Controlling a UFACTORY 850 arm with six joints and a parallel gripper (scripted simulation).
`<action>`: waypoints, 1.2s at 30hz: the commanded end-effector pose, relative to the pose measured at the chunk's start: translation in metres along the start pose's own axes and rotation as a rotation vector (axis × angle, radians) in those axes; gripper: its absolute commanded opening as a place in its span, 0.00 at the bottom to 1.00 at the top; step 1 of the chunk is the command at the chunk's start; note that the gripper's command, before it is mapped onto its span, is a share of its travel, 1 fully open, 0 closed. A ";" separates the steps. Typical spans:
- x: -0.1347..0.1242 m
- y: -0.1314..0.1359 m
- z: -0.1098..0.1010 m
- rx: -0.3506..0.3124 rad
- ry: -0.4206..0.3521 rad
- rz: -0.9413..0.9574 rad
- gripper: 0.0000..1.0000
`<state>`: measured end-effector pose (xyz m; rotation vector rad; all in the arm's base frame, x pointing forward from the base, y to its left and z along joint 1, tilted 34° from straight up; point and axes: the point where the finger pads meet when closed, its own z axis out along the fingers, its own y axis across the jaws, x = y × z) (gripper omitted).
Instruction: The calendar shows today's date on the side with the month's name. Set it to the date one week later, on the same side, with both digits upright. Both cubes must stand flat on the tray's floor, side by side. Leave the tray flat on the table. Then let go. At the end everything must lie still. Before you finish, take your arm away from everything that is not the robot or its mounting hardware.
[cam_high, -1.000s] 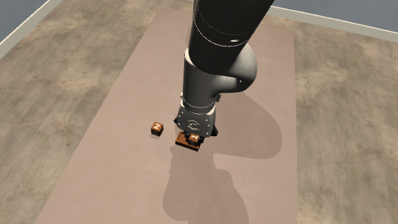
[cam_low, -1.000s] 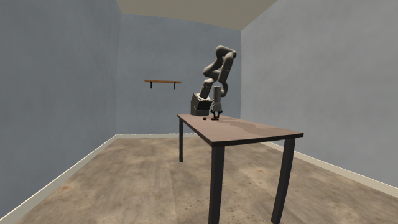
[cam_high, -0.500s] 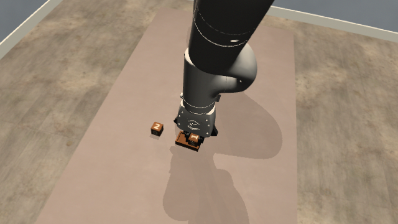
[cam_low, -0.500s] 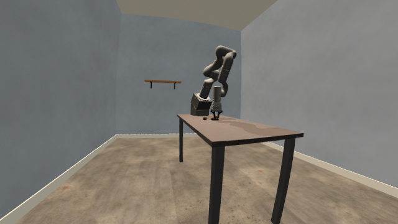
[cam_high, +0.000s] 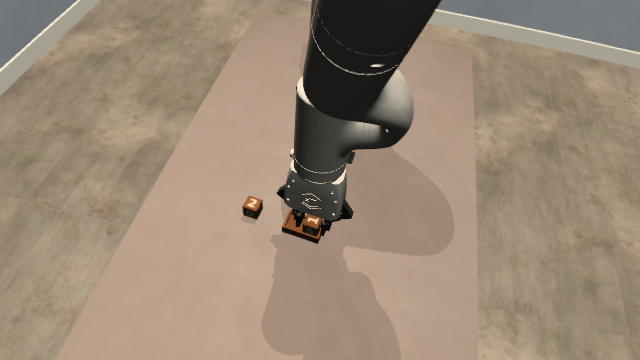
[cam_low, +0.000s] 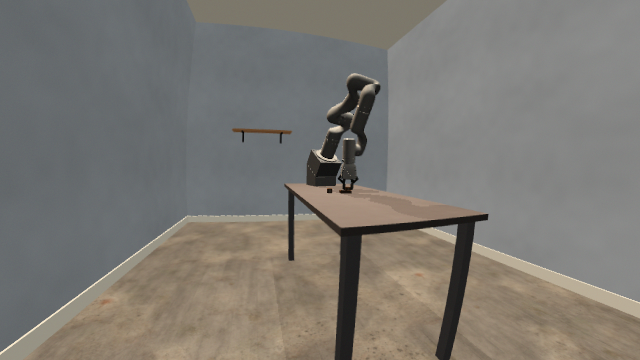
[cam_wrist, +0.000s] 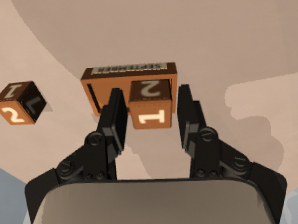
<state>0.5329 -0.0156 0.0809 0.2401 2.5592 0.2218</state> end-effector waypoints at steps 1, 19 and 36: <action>0.000 0.000 0.000 0.000 -0.001 0.000 0.47; 0.000 0.000 -0.030 0.000 -0.001 0.000 0.47; 0.000 0.000 -0.089 0.000 -0.001 0.000 0.47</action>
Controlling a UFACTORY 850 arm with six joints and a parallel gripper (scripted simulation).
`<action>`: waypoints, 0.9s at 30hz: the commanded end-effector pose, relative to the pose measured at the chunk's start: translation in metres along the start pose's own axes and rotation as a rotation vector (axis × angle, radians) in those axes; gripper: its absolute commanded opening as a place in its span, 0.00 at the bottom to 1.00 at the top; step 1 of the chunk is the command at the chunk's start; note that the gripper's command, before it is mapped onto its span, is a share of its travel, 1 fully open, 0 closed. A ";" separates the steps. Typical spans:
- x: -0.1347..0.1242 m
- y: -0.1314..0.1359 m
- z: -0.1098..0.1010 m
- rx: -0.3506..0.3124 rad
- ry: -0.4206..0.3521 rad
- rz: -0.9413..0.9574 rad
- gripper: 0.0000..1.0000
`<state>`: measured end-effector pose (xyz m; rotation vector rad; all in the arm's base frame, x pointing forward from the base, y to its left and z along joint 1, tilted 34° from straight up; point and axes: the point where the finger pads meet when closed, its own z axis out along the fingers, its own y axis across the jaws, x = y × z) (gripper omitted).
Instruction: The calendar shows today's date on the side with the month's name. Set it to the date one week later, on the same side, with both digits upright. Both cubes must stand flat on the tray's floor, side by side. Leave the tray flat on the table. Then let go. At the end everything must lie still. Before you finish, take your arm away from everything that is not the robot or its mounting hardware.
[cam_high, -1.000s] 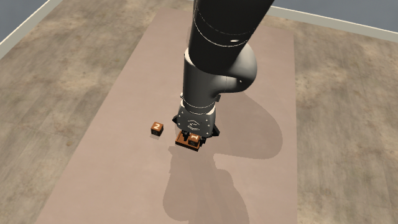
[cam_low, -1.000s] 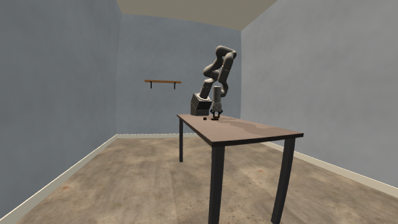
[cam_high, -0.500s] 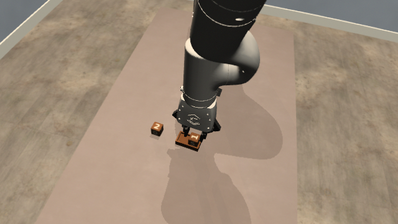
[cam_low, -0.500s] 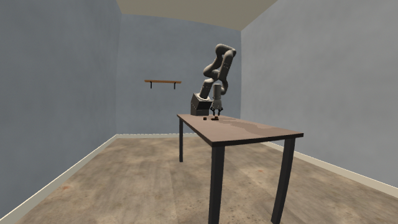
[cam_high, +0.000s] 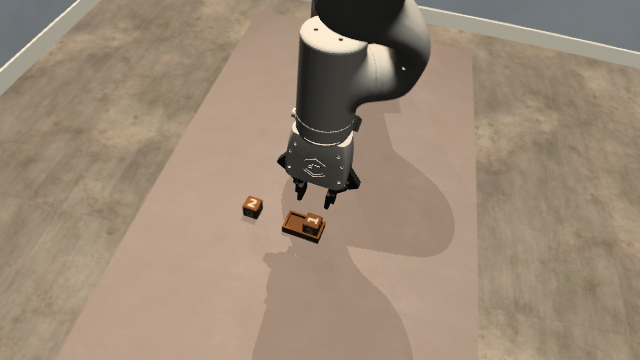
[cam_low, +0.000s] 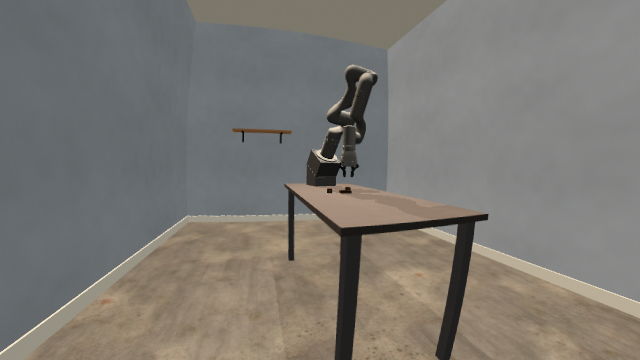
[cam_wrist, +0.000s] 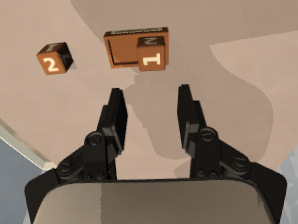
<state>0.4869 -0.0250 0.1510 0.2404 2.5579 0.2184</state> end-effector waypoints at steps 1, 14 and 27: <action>0.000 0.000 -0.006 -0.002 0.001 0.000 0.47; 0.000 0.000 -0.006 -0.002 0.001 0.000 1.00; -0.001 -0.001 -0.005 -0.002 0.001 0.020 1.00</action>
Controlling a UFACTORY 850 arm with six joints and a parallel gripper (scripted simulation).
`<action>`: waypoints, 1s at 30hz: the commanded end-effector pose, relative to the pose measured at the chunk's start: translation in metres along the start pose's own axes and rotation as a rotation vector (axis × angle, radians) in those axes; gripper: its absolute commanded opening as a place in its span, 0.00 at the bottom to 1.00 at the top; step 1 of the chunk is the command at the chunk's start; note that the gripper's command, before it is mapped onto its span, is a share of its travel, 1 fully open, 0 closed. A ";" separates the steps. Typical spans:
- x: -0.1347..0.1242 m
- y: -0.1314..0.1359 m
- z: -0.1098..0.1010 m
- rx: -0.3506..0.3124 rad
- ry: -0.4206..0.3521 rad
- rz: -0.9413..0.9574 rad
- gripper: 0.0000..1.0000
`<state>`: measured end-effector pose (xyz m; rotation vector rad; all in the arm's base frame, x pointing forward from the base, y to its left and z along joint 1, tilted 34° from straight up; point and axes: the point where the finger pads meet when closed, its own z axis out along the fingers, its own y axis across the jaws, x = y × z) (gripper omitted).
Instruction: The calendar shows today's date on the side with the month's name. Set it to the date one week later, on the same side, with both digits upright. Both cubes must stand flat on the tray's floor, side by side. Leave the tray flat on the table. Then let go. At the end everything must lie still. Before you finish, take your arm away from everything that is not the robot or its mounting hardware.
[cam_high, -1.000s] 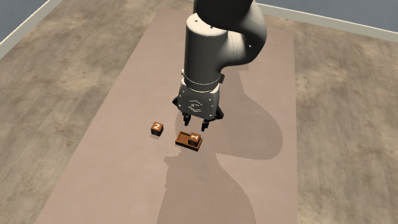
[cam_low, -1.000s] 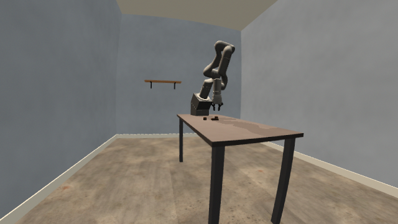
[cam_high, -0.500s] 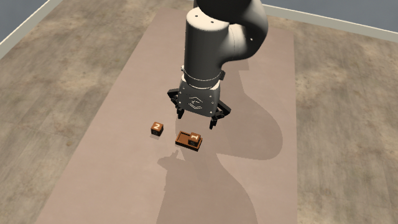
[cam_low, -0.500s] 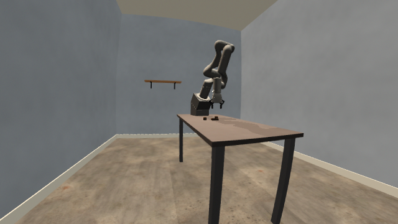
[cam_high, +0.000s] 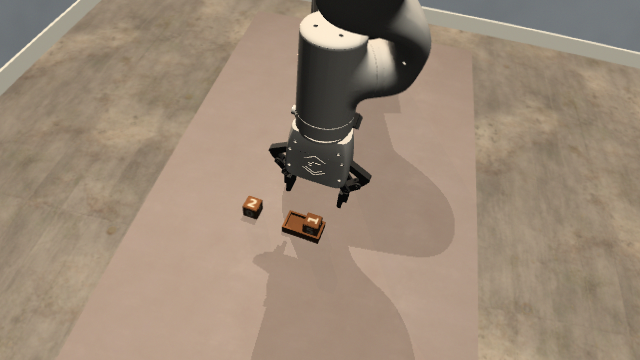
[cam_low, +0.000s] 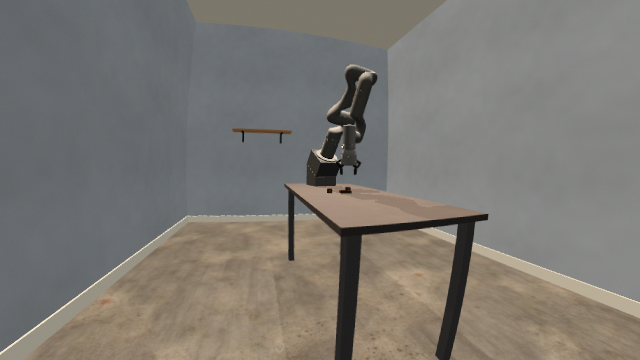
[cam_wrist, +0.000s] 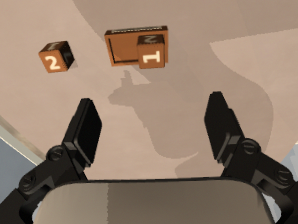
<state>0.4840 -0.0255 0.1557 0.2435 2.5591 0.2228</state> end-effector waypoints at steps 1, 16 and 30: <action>-0.001 -0.003 0.000 0.000 -0.001 0.034 1.00; -0.004 -0.038 0.009 0.005 -0.003 0.493 1.00; -0.005 -0.071 0.015 0.005 -0.004 0.906 1.00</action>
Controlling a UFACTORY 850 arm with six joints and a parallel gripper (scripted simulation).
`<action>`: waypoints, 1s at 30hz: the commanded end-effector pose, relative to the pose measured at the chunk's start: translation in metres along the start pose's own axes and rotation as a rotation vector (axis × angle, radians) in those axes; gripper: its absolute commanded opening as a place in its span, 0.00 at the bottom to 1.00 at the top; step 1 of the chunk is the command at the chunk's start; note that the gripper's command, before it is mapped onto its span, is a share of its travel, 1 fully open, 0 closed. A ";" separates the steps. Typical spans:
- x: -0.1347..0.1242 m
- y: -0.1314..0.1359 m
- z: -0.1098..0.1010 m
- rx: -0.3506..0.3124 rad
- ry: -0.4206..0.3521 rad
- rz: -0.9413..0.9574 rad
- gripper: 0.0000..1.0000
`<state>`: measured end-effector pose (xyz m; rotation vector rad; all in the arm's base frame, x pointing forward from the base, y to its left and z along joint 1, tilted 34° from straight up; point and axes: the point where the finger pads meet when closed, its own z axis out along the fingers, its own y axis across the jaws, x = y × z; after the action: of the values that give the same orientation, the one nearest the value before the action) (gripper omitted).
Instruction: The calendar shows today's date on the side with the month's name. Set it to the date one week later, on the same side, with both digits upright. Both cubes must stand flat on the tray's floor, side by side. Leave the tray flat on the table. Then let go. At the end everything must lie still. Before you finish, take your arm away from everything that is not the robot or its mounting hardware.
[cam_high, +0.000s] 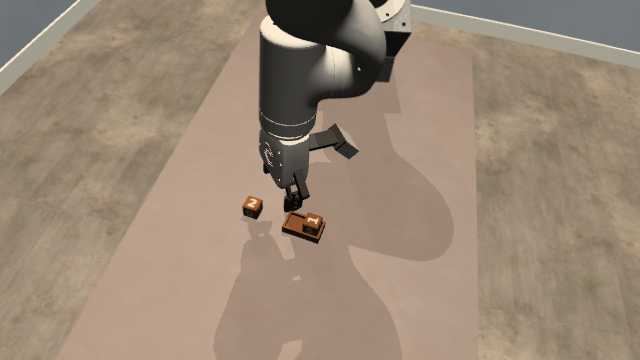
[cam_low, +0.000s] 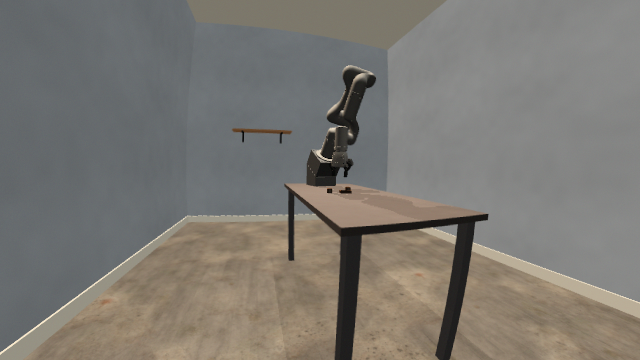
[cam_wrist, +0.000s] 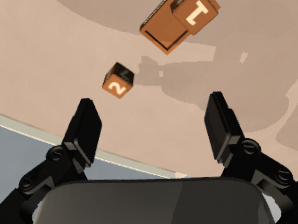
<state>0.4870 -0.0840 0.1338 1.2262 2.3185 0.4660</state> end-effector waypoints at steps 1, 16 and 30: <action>-0.009 -0.009 0.003 -0.005 0.027 0.171 1.00; -0.031 -0.036 0.009 0.001 0.030 0.613 1.00; -0.039 -0.048 0.011 0.003 0.033 0.796 0.47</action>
<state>0.4798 -0.1413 0.1102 2.1222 1.7637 0.7275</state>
